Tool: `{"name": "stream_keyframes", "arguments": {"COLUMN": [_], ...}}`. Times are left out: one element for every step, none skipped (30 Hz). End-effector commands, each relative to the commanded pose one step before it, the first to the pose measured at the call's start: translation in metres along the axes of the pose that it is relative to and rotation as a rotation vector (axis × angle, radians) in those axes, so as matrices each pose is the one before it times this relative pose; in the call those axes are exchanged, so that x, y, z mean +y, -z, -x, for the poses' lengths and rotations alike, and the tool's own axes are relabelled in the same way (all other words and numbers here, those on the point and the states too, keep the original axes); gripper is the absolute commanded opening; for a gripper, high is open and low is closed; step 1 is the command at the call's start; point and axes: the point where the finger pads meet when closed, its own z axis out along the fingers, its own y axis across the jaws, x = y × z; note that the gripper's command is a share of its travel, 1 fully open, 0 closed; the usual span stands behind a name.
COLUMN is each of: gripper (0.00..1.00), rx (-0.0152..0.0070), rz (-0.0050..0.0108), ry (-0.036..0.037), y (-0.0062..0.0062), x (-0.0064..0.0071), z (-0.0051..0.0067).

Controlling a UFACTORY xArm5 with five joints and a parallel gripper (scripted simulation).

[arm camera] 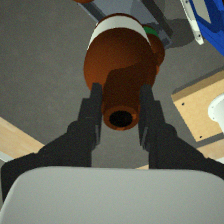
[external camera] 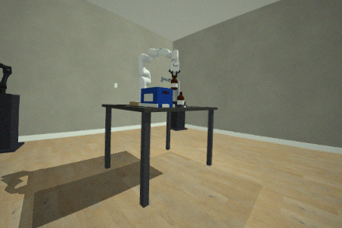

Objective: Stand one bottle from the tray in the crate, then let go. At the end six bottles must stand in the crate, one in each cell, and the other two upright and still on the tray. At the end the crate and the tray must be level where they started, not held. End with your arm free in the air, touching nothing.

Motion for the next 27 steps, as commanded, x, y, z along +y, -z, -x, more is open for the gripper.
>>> {"name": "stream_keyframes", "arguments": {"gripper": [0.00, 0.00, 0.00, 0.00, 0.00, 0.00, 0.00, 0.00, 0.00, 0.00, 0.00, 0.00, 0.00, 0.00, 0.00, 0.00, 0.00, 0.00, 0.00, 0.00, 0.00, 0.00, 0.00, 0.00, 0.00, 0.00, 0.00], "rx": [0.00245, 0.00000, 0.00000, 0.00000, 0.00000, 0.00000, 0.00000, 0.00001, 0.00001, 0.00001, 0.00001, 0.00000, 0.00000, 0.00001, 0.00001, 0.00001, 0.00001, 0.00001, 0.00001, 0.00001, 0.00001, 0.00001, 0.00001, 0.00001, 0.00002, 0.00002, 0.00002], "rz": [-0.00361, 0.00000, 0.00000, 0.00000, 0.00000, 0.00001, 0.00001, 0.00001, 0.00001, 0.00001, 0.00001, 0.00000, 0.00000, 0.00001, 0.00001, 0.00001, 0.00001, 0.00001, 0.00001, 0.00001, 0.00002, 0.00002, 0.00002, 0.00002, 0.00002, 0.00002, 0.00002], "ry": [0.00000, 0.00000, 0.00000, 0.00000, 0.00000, 0.00000, 0.00000, 0.00000, 0.00000, 0.00000, 0.00000, 0.00000, 0.00000, 0.00000, 0.00000, 0.00000, 0.00000, 0.00000, 0.00000, 0.00000, 0.00000, 0.00000, 0.00000, 0.00000, 0.00000, 0.00000, 0.00000], "y": [0.00168, 0.00000, 0.00000, 0.00000, 0.00000, 0.00000, 0.00000, 0.00000, 0.00000, 0.00000, 0.00000, 0.00000, 0.00000, 0.00000, 0.00000, 0.00000, 0.00000, 0.00000, 0.00000, 0.00000, 0.00000, 0.00000, 0.00000, 0.00000, 0.00001, 0.00001, 0.00001], "x": [-0.00051, 0.00005, 0.00006, 0.00007, 0.00008, 0.00009, 0.00010, 0.00011, 0.00013, 0.00014, 0.00016, 0.00000, 0.00000, 0.00017, 0.00019, 0.00020, 0.00022, 0.00023, 0.00025, 0.00027, 0.00029, 0.00031, 0.00032, 0.00034, 0.00036, 0.00038, 0.00040], "z": [-0.00057, -0.00006, -0.00007, -0.00009, -0.00010, -0.00011, -0.00013, -0.00014, -0.00016, -0.00018, -0.00020, 0.00000, 0.00000, -0.00021, -0.00023, -0.00025, -0.00027, -0.00029, -0.00031, -0.00033, -0.00036, -0.00038, -0.00040, -0.00042, -0.00044, -0.00047, -0.00049]}}
